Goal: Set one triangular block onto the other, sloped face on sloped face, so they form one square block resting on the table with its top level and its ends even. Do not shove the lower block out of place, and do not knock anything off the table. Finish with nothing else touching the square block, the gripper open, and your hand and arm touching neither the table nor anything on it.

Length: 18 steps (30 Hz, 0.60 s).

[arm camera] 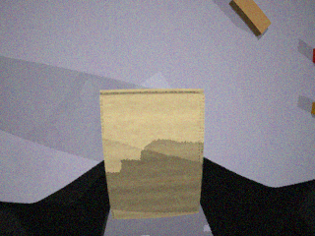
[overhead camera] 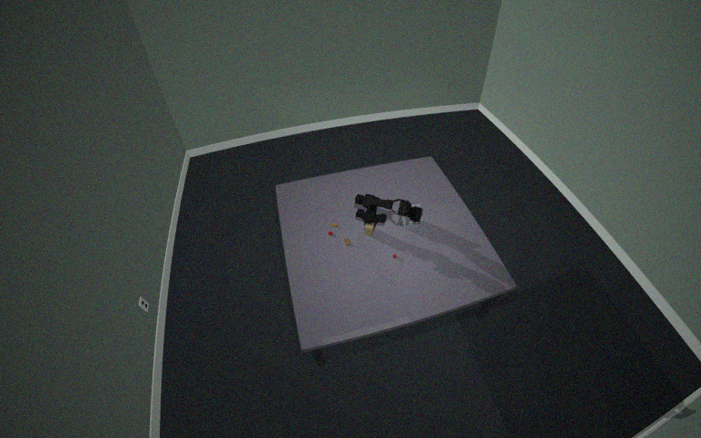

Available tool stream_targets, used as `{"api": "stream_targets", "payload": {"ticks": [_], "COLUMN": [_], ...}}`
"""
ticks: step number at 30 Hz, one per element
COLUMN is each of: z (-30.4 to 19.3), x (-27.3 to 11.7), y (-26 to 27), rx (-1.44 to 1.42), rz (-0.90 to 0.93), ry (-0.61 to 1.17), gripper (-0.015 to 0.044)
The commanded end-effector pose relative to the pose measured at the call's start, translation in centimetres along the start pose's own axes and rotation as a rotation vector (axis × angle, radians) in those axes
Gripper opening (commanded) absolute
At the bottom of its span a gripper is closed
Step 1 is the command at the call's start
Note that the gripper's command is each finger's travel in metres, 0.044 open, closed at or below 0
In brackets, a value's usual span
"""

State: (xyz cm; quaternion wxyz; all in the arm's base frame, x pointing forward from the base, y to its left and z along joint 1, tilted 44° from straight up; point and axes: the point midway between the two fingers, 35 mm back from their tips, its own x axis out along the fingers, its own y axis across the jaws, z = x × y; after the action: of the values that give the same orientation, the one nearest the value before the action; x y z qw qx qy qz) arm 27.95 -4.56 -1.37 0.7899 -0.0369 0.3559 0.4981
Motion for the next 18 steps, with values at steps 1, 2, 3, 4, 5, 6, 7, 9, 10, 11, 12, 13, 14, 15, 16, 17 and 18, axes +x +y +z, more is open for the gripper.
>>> {"api": "stream_targets", "payload": {"ticks": [1, 2, 3, 4, 5, 6, 7, 9, 10, 11, 12, 13, 14, 15, 16, 17, 18], "z": [0.04, 0.04, 0.05, 0.05, 0.05, 0.02, 0.02, 0.02, 0.02, 0.03, 0.04, 0.05, 0.05, 0.02, 0.02, 0.02, 0.02], "x": [0.11, 0.12, 0.14, 0.15, 0.17, 0.07, 0.07, 0.07, 0.07, 0.08, 0.09, 0.10, 0.10, 0.07, 0.07, 0.07, 0.07], "y": [0.01, 0.01, 0.01, 0.01, 0.01, 0.00, 0.00, 0.00, 0.00, 0.00, 0.00, 0.01, 0.00, 0.00, 0.00, 0.00, 0.00], "rx": [0.003, 0.003, 0.003, 0.003, 0.003, 0.000, 0.000, 0.000, 0.000, 0.001, 0.002, 0.003, 0.003, 0.000, 0.000, 0.000, 0.000], "rz": [0.000, 0.000, 0.000, 0.000, 0.000, 0.000, 0.000, 0.000, 0.000, 0.001, 0.001, 0.001, 0.002, 0.000, 0.000, 0.000, 0.000], "ry": [-0.004, -0.004, -0.004, -0.004, -0.004, 0.000, 0.000, 0.000, 0.000, -0.001, -0.002, -0.003, -0.003, 0.000, 0.000, 0.000, 0.000], "gripper": [0.0000, 0.0000, 0.0000, 0.0000, 0.0000, 0.0000, 0.0000, 0.0000, 0.0000, 0.0000, 0.0000, 0.0000, 0.0000, 0.0026, 0.0053, 0.0079, 0.0105]}}
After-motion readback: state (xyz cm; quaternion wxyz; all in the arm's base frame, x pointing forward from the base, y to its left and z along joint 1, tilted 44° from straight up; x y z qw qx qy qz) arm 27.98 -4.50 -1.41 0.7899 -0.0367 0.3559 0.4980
